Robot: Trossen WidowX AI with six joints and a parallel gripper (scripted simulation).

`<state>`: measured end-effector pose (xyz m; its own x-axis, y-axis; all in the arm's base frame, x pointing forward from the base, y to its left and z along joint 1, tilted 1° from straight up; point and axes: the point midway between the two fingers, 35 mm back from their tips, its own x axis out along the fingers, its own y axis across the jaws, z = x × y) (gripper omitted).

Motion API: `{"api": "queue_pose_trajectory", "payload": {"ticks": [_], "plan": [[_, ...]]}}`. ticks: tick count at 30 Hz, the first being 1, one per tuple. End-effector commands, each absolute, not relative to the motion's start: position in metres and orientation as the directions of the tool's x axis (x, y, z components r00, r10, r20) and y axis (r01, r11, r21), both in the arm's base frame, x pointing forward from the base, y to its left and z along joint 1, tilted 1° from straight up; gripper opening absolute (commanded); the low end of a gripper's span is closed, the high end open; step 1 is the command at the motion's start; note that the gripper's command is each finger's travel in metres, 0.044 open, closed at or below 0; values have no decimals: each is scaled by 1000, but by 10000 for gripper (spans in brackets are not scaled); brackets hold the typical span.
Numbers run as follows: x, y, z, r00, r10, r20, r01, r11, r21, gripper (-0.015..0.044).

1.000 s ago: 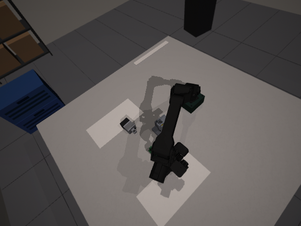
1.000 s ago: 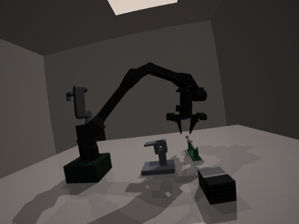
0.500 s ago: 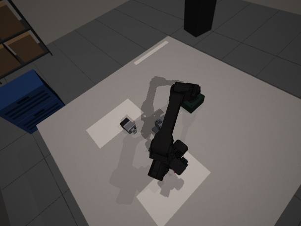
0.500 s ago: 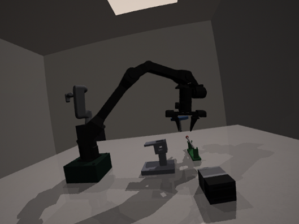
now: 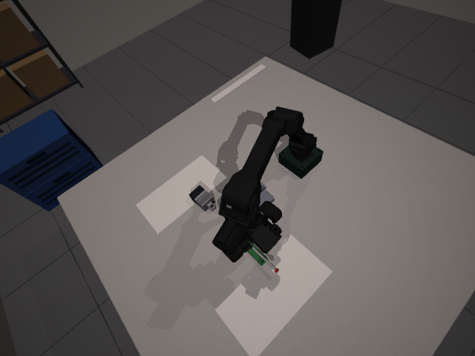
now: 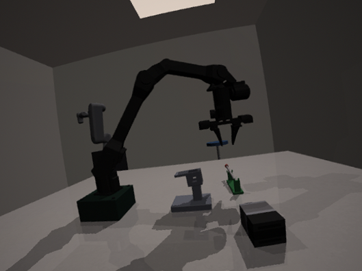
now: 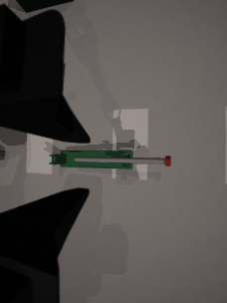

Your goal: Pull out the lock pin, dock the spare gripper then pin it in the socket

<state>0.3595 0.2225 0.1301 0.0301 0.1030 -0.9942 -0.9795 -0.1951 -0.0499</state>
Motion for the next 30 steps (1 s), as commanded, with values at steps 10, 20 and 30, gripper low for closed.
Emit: {"api": "queue_pose_trajectory", "payload": {"ticks": [10,20,30], "plan": [[361,222,64,29,94,-995,-978,-201,-47,180],[362,222,49,29,94,-995,-978,-201,-47,180],[364,222,32,29,94,-995,-978,-201,-47,180]]}}
